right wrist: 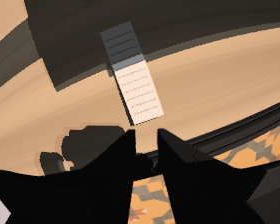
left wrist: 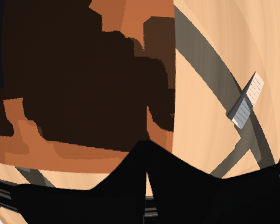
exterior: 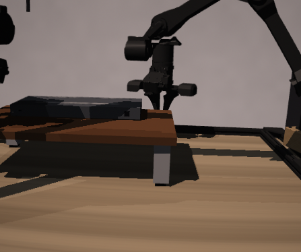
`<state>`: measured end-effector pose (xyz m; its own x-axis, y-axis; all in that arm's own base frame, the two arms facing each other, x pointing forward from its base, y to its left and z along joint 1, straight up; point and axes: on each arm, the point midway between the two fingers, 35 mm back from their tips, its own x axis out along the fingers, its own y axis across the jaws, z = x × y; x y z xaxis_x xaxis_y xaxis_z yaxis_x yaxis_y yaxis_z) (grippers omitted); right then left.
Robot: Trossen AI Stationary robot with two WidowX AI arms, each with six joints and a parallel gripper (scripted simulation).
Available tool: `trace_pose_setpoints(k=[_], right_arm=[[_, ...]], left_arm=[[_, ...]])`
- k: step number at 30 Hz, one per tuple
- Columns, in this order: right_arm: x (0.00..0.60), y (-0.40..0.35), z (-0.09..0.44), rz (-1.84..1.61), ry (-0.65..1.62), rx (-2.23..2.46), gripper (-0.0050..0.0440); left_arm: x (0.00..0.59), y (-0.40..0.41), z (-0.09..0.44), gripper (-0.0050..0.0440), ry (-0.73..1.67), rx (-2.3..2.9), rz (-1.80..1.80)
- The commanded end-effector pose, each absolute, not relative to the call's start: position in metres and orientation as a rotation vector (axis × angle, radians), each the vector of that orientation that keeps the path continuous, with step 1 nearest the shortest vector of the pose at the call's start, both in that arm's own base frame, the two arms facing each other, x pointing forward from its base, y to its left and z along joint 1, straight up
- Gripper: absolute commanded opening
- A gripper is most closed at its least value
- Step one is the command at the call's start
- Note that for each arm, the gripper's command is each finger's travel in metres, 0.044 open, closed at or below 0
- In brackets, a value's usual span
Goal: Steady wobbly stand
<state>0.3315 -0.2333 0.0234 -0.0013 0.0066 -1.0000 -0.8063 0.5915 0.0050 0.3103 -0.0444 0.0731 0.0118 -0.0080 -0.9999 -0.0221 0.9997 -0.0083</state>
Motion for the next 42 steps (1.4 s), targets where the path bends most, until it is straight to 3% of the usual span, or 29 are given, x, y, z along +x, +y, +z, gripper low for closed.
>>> trace_pose_setpoints(k=[1,7,11,23,28,29,42], right_arm=[[0.332,-0.236,0.024,0.518,1.508,-0.513,0.0],[0.332,-0.236,0.024,0.259,1.555,-0.259,0.0],[0.332,-0.236,0.024,0.259,1.555,-0.259,0.0],[0.329,-0.245,0.025,-0.369,1.539,0.369,0.0],[0.329,-0.245,0.025,-0.369,1.539,0.369,0.0],[0.327,-0.253,0.027,-0.532,1.499,0.536,0.0],[0.327,-0.253,0.027,-1.005,1.326,1.005,0.0]], left_arm=[[0.309,-0.043,0.065,0.0,1.571,-0.019,0.019],[0.309,-0.043,0.065,0.0,1.571,-0.019,0.019],[0.309,-0.043,0.065,0.0,1.571,-0.019,0.019],[0.309,-0.043,0.065,0.0,1.571,-0.019,0.019],[0.309,-0.043,0.065,0.0,1.571,-0.019,0.019],[0.309,-0.043,0.065,0.0,1.571,-0.019,0.019],[0.309,-0.043,0.065,0.0,1.571,-0.019,0.019]])
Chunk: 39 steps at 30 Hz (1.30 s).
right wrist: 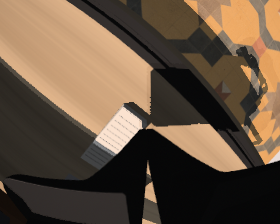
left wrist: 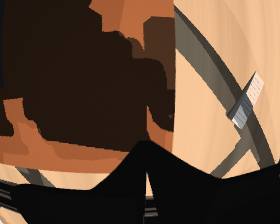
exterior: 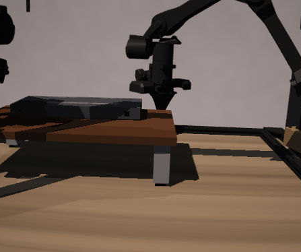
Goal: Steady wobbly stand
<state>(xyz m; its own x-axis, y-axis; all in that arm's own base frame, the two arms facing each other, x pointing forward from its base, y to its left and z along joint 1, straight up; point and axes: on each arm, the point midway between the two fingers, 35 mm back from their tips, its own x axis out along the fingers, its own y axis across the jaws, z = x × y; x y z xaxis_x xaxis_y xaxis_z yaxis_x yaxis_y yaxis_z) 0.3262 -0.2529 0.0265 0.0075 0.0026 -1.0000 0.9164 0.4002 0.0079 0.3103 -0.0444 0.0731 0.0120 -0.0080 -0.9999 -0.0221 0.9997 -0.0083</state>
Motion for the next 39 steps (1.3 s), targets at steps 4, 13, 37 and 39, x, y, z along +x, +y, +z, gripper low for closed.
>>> trace_pose_setpoints(k=[4,13,37,39], right_arm=[[0.326,-0.259,0.027,-1.159,1.236,1.165,0.0],[0.326,-0.259,0.027,-1.427,1.052,1.427,0.0],[0.326,-0.259,-0.03,-1.427,1.052,1.427,0.0],[0.326,-0.259,-0.03,-1.427,1.052,1.427,0.0]], left_arm=[[0.309,-0.043,0.065,0.0,1.571,-0.019,0.019],[0.309,-0.043,0.065,0.0,1.571,-0.019,0.019],[0.309,-0.043,0.065,0.0,1.571,-0.019,0.019],[0.309,-0.043,0.065,0.0,1.571,-0.019,0.019]])
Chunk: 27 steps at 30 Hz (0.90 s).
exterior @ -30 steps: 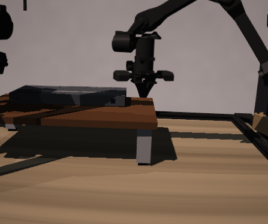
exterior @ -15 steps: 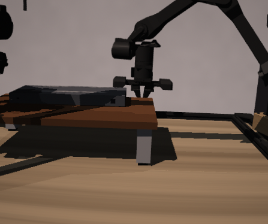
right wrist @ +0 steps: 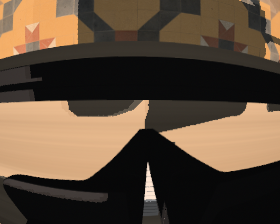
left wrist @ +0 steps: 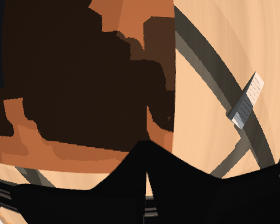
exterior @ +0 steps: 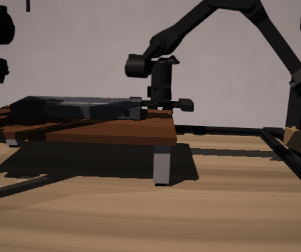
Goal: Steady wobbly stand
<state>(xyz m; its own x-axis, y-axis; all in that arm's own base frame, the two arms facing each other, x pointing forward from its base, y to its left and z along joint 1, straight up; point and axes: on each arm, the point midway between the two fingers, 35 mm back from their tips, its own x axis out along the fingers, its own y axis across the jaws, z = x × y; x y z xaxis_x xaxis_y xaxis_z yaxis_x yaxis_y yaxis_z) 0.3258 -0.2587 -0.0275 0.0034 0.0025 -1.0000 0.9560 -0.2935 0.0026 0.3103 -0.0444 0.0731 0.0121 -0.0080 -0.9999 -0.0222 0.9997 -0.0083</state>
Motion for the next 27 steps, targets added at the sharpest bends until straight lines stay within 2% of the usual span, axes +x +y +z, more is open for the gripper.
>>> trace_pose_setpoints(k=[1,27], right_arm=[[0.326,-0.259,-0.03,-1.427,1.052,1.427,0.0],[0.329,-0.247,-0.03,-1.427,1.052,1.427,0.0]], left_arm=[[0.309,-0.043,0.065,0.0,1.571,-0.019,0.019],[0.309,-0.043,0.065,0.0,1.571,-0.019,0.019]])
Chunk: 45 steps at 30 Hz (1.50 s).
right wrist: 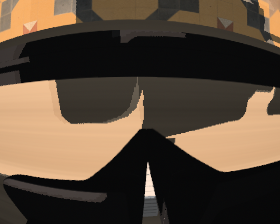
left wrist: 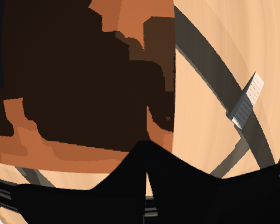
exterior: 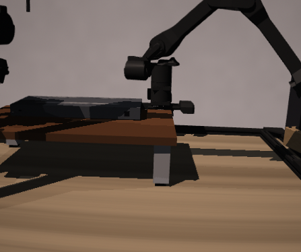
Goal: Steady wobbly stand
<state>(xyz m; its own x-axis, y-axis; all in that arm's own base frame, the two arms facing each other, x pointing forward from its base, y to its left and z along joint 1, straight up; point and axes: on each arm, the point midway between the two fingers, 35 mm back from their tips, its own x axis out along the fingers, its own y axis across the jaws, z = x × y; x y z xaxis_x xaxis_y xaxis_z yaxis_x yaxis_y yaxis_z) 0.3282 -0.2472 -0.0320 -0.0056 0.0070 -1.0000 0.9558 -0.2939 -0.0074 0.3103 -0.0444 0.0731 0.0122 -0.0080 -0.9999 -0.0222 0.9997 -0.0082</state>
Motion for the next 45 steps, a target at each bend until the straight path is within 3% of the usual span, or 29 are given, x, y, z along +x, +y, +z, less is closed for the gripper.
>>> trace_pose_setpoints(k=[1,45], right_arm=[[0.329,-0.247,-0.03,-1.427,1.052,1.427,0.0],[0.34,-0.213,-0.03,-1.427,1.052,1.427,0.0]], left_arm=[[0.309,-0.043,0.065,0.0,1.571,-0.019,0.019],[0.309,-0.043,0.065,0.0,1.571,-0.019,0.019]])
